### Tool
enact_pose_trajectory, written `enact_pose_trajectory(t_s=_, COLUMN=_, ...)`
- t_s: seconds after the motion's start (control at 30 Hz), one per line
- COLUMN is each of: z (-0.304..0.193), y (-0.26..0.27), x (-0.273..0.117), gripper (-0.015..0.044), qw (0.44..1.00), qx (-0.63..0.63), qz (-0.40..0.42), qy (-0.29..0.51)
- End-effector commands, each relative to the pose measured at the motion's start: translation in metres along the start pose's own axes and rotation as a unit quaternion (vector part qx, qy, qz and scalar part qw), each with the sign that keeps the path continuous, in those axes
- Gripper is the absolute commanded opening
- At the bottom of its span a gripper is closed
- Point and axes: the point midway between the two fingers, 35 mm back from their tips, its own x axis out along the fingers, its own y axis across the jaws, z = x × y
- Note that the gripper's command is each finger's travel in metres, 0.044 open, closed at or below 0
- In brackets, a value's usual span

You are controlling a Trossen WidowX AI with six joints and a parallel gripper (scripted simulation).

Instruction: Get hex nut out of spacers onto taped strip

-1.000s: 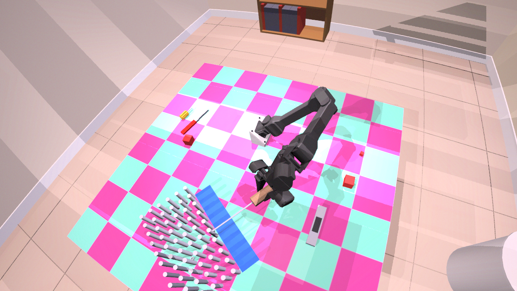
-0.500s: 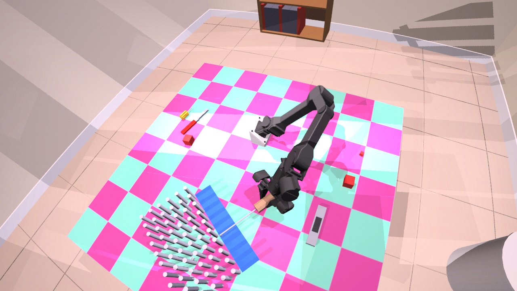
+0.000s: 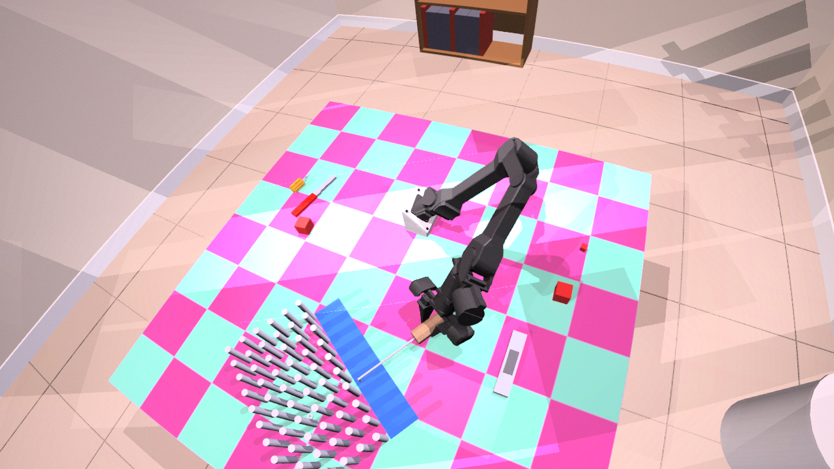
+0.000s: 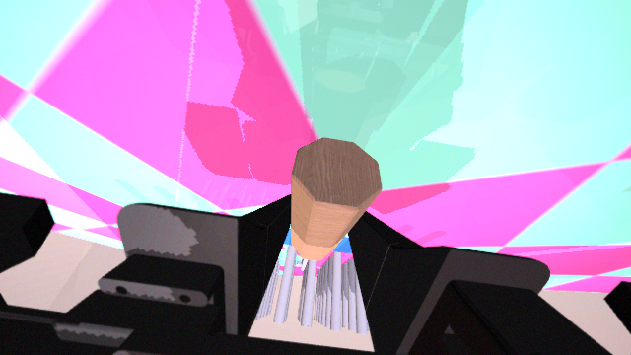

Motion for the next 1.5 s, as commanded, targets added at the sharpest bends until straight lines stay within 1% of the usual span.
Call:
enact_pose_trajectory(t_s=0.0, z=-0.004, y=0.000, x=0.002, gripper=0.0000, qw=1.000, qx=0.003, qz=0.001, qy=0.005)
enact_pose_trajectory(t_s=1.47, z=-0.027, y=-0.001, x=0.019, gripper=0.0000, qw=1.000, qx=0.001, qz=0.000, qy=0.006)
